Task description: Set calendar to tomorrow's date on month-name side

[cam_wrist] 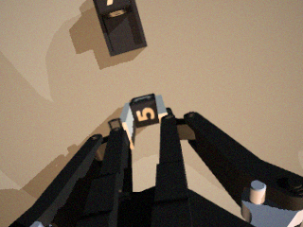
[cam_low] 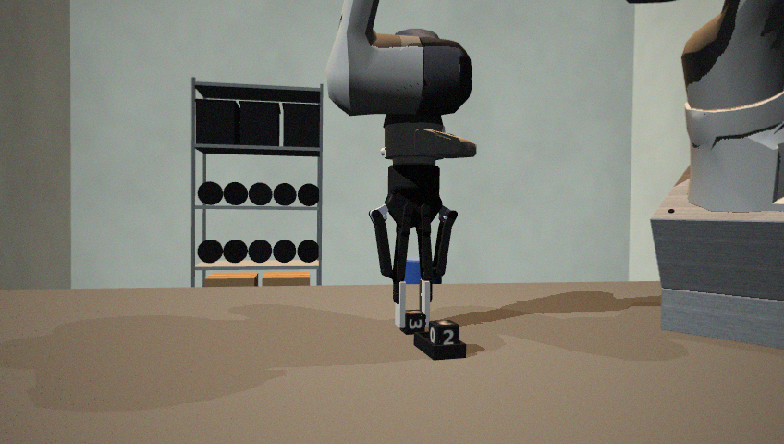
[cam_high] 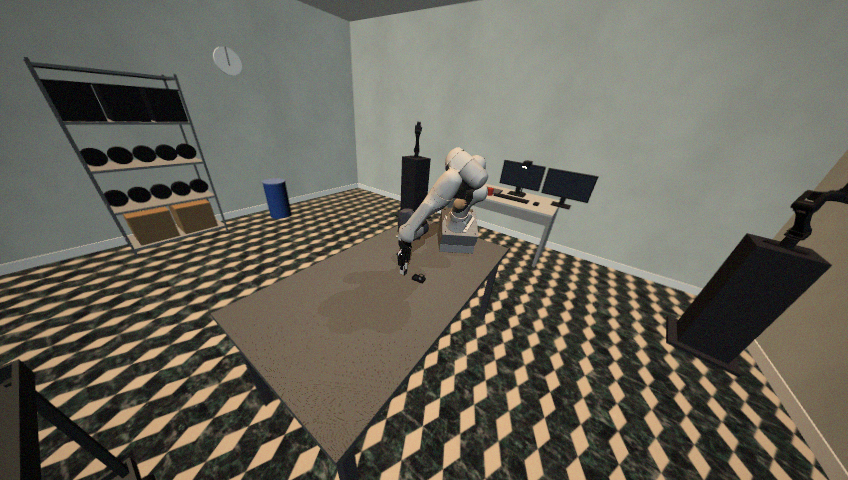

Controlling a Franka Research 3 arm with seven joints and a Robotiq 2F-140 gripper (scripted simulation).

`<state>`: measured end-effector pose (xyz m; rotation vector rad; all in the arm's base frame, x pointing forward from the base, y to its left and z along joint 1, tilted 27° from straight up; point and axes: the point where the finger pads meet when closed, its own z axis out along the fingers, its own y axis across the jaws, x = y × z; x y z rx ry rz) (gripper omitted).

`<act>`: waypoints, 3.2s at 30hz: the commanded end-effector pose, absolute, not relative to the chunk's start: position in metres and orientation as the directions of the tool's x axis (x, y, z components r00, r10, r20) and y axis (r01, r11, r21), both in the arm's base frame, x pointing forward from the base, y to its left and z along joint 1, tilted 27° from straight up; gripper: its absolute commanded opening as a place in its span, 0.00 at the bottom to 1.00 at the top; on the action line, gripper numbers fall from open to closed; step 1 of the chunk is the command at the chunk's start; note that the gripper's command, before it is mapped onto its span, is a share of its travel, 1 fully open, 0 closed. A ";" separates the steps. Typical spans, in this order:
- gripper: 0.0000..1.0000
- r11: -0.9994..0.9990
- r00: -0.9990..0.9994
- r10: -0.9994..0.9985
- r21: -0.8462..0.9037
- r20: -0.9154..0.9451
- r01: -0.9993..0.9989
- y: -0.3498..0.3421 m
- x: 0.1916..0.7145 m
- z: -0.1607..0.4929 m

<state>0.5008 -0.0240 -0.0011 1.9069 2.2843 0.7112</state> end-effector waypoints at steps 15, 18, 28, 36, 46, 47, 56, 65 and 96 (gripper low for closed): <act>0.16 0.119 -0.225 0.947 0.401 0.228 0.908 -0.024 0.501 0.001; 0.16 0.119 -0.225 0.947 0.401 0.228 0.908 -0.027 0.498 0.009; 0.16 0.119 -0.225 0.947 0.401 0.228 0.908 -0.043 0.479 0.057; 0.16 0.119 -0.225 0.947 0.401 0.228 0.908 -0.053 0.467 0.087; 0.16 0.119 -0.225 0.947 0.401 0.228 0.908 -0.053 0.467 0.088; 0.16 0.119 -0.225 0.947 0.401 0.228 0.908 -0.053 0.467 0.088; 0.16 0.139 -0.243 0.945 0.406 0.219 0.903 0.030 0.442 0.115; 0.16 0.139 -0.243 0.945 0.406 0.219 0.903 0.030 0.442 0.115; 0.16 0.139 -0.243 0.945 0.405 0.220 0.904 0.045 0.460 0.071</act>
